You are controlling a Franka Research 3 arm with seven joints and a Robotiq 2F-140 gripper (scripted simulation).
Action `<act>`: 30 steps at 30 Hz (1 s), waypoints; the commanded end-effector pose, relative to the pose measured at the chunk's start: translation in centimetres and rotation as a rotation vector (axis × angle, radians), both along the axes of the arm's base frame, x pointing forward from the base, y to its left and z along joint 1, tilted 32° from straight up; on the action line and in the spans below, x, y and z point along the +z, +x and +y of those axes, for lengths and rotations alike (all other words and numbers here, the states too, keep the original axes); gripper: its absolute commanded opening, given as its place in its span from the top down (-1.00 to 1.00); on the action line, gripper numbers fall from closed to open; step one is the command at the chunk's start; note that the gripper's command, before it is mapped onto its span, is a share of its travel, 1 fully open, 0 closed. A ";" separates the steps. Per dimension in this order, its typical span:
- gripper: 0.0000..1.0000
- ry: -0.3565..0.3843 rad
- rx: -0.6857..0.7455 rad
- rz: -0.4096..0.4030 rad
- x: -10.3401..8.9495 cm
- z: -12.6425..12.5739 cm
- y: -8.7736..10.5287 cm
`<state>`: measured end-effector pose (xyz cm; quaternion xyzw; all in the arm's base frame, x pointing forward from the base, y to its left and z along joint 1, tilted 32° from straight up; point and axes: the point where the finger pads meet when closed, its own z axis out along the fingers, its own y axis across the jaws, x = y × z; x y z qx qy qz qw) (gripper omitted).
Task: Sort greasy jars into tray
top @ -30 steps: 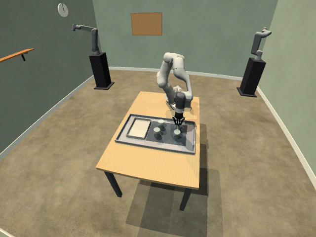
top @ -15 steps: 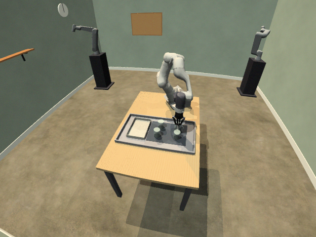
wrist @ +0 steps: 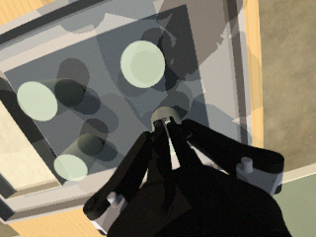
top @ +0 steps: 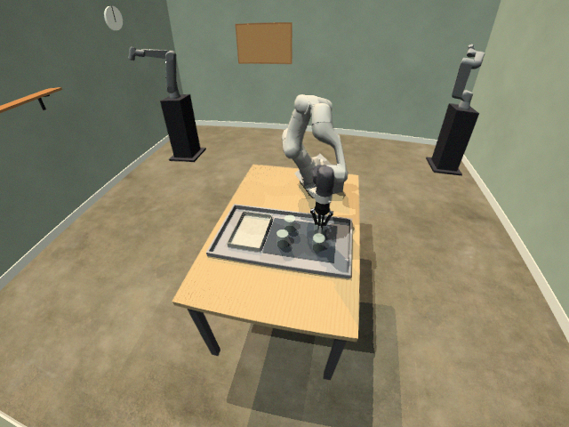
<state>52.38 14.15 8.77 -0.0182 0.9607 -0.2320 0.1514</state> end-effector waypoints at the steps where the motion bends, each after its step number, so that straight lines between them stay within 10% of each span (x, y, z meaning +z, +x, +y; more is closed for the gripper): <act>1: 1.00 -0.001 0.001 0.002 0.2 -0.1 0.1; 30: 1.00 -0.001 0.001 0.002 -1.4 -0.7 -2.2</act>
